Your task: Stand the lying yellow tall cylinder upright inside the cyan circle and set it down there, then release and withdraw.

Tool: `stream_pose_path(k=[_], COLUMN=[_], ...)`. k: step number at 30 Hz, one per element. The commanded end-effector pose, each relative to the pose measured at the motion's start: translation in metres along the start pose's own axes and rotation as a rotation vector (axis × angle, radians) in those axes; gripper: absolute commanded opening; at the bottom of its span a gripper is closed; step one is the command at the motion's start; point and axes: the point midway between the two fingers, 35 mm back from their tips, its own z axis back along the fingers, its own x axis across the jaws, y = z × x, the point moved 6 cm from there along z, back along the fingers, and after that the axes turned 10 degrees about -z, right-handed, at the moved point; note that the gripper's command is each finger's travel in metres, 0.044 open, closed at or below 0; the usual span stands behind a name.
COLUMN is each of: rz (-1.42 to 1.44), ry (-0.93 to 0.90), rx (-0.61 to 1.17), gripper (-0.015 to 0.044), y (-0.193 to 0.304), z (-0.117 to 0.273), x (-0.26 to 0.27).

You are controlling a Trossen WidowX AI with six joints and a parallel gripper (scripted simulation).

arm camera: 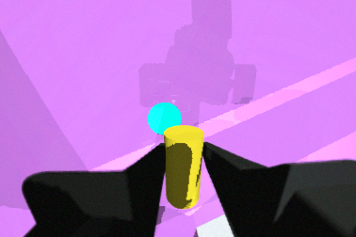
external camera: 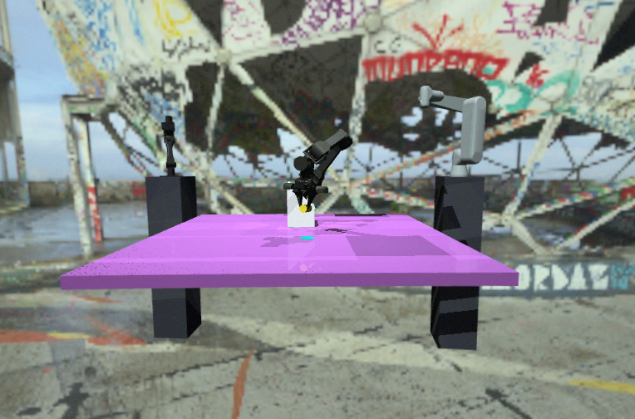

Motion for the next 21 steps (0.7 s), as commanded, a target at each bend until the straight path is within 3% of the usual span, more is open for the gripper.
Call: stream_pose_path(k=[1,21], rz=[0.004,0.033], ry=[0.022,0.101], rx=[-0.025,-0.123], gripper=[0.0105,0.0105], y=[-0.001,-0.002], z=[-0.004,-0.024], x=[-0.002,-0.006])
